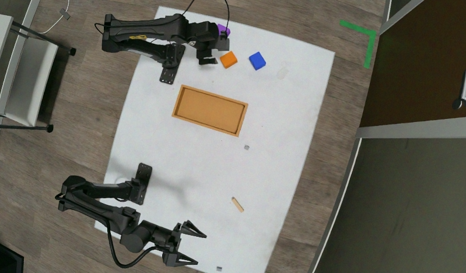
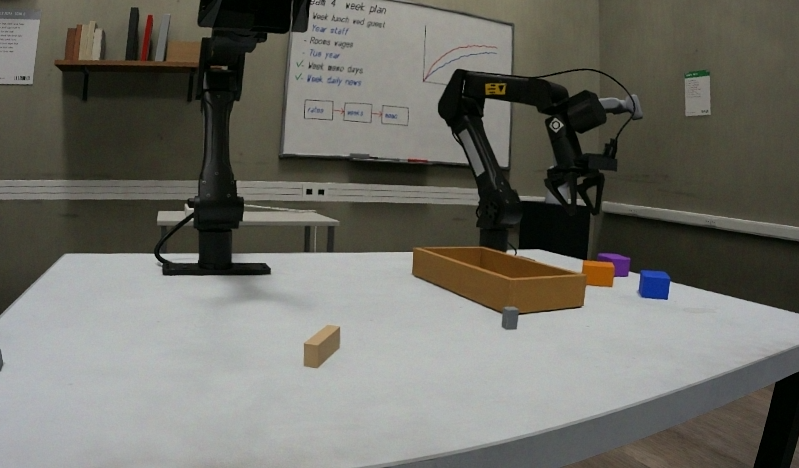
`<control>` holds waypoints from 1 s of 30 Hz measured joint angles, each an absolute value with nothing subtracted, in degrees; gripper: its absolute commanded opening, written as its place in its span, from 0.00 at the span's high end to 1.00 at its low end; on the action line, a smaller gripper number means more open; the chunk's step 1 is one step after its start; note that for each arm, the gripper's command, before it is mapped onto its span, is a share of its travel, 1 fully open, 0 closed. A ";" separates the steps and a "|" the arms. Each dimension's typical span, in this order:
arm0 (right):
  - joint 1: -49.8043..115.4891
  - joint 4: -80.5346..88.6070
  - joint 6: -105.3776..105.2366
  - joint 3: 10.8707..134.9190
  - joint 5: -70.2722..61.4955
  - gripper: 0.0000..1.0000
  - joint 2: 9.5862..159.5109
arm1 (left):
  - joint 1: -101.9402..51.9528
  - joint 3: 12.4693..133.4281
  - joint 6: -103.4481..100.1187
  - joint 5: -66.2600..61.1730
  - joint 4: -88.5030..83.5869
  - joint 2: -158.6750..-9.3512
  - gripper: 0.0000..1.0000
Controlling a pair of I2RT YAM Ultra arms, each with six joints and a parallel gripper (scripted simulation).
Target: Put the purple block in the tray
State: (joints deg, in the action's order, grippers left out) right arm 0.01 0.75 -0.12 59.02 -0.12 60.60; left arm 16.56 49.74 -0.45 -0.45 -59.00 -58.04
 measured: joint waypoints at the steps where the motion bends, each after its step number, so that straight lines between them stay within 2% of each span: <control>1: 0.01 0.75 -0.12 59.02 -0.12 0.00 60.60 | 16.56 49.74 -0.47 -0.45 -59.00 -58.04 0.00; 7: 0.01 0.75 -0.12 59.02 -0.12 0.00 60.60 | 19.31 49.36 -0.78 -0.60 -59.00 -57.67 0.00; 24: -0.01 0.75 -0.12 59.02 -0.12 0.00 60.60 | 44.23 49.15 -1.02 -0.54 -58.72 -57.47 0.00; 30: 0.01 0.75 -0.12 59.02 -0.12 0.00 60.60 | 46.96 49.12 -1.06 -0.51 -58.46 -58.48 0.00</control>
State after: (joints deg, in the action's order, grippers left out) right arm 0.01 0.75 -0.12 59.02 -0.12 60.60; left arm 46.96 49.12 -1.06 -0.51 -58.46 -58.48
